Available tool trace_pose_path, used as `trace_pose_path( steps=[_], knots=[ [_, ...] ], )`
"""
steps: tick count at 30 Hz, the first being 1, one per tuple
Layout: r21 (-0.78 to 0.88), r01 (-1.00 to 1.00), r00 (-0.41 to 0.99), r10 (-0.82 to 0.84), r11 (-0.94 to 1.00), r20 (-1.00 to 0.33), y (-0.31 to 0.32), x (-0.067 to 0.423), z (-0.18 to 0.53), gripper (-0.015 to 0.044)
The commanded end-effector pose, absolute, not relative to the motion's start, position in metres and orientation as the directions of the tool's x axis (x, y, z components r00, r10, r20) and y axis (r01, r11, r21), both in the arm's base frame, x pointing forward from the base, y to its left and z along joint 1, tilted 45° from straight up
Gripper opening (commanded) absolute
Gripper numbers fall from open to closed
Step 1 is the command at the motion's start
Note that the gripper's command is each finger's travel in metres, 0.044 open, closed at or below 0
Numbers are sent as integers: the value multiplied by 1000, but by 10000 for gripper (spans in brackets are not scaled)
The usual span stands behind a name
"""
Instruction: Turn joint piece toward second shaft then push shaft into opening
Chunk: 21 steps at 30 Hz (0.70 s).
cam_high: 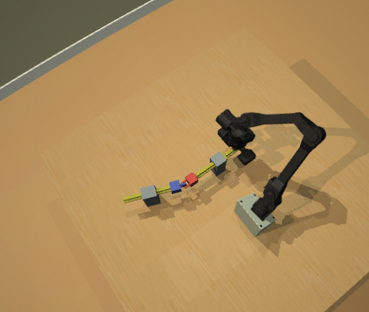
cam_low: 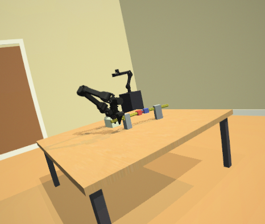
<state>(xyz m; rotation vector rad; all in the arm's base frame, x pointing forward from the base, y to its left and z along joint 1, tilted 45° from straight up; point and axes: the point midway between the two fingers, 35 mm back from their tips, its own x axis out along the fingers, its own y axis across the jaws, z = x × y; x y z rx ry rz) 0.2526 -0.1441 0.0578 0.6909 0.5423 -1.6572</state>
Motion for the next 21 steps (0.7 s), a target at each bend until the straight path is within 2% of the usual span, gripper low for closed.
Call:
trace_pose_path(
  steps=[1, 15, 21],
  knots=[
    [19, 981, -124, -704, -191, -700, -144, 253, 58, 434],
    [19, 981, -124, -704, -191, -700, -144, 253, 58, 440],
    [17, 981, -124, -700, -191, -703, -123, 256, 78, 440]
  ],
)
